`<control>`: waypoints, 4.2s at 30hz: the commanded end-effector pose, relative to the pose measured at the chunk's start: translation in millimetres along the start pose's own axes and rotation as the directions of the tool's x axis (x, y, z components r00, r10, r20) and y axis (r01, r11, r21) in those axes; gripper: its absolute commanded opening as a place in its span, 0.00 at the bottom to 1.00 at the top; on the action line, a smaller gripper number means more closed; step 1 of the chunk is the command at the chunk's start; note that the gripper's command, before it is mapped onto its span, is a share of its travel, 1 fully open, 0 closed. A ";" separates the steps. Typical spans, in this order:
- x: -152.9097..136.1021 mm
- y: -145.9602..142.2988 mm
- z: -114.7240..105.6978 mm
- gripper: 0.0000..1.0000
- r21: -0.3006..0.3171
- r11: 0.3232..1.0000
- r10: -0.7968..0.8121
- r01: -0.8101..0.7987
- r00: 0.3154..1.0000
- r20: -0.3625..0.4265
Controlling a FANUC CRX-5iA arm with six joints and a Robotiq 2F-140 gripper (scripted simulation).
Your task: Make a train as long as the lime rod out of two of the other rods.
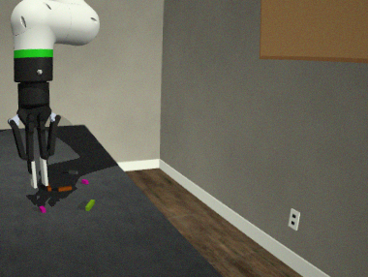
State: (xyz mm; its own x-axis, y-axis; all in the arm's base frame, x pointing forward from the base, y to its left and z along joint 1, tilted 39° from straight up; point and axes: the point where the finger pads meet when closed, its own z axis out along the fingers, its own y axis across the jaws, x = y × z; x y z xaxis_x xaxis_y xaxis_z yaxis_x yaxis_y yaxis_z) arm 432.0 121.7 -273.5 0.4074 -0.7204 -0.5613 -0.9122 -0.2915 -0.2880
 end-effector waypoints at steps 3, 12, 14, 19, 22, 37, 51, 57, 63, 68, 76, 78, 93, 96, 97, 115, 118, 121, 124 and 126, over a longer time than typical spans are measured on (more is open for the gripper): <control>0.2 0.0 0.0 0.15 0.000 1.000 0.000 0.000 1.000 0.000; 0.3 0.0 3.6 0.15 0.000 1.000 0.000 0.000 1.000 0.000; 0.3 0.0 5.2 0.15 0.000 1.000 0.000 0.000 1.000 0.000; 0.3 0.0 8.4 0.15 0.000 1.000 0.000 0.000 1.000 0.000; 0.3 0.0 12.1 0.15 0.000 1.000 0.000 0.000 1.000 0.000; 0.3 -0.1 32.3 0.15 0.000 1.000 0.000 0.000 1.000 0.000; 0.4 -0.1 48.1 0.15 0.000 1.000 0.000 0.000 1.000 0.000; 0.4 -0.1 50.8 0.15 0.000 1.000 0.000 0.000 1.000 0.000; 0.4 -0.1 51.8 0.15 0.000 1.000 0.000 0.000 1.000 0.000; 0.4 -0.1 51.8 0.15 0.000 1.000 0.000 0.000 1.000 0.000; 0.4 -0.1 51.8 0.15 0.000 1.000 0.000 0.000 1.000 0.000; 0.4 -0.1 51.8 0.15 0.000 1.000 0.000 0.000 1.000 0.000; 0.4 -0.1 51.8 0.15 0.000 1.000 0.000 0.000 1.000 0.000; 0.4 -0.1 51.8 0.15 0.000 1.000 0.000 0.000 1.000 0.000; 0.4 -0.1 51.8 0.15 0.000 1.000 0.000 0.000 1.000 0.000; 0.4 -0.1 59.2 0.15 0.000 1.000 0.000 0.000 1.000 0.000; 0.4 -0.1 62.3 0.15 0.000 1.000 0.000 0.000 1.000 0.000; 0.4 -0.1 63.3 0.15 0.000 1.000 0.000 0.000 1.000 0.000; 0.4 -0.1 65.9 0.15 0.000 1.000 0.000 0.000 1.000 0.000; 0.4 -0.1 67.2 0.15 0.000 1.000 0.000 0.000 1.000 0.000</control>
State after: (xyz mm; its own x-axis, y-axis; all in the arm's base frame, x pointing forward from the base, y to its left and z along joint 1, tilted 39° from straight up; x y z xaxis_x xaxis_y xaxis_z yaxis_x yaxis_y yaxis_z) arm 435.0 163.4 -324.9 0.4074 -0.7204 -0.5613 -0.9122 -0.2915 -0.2880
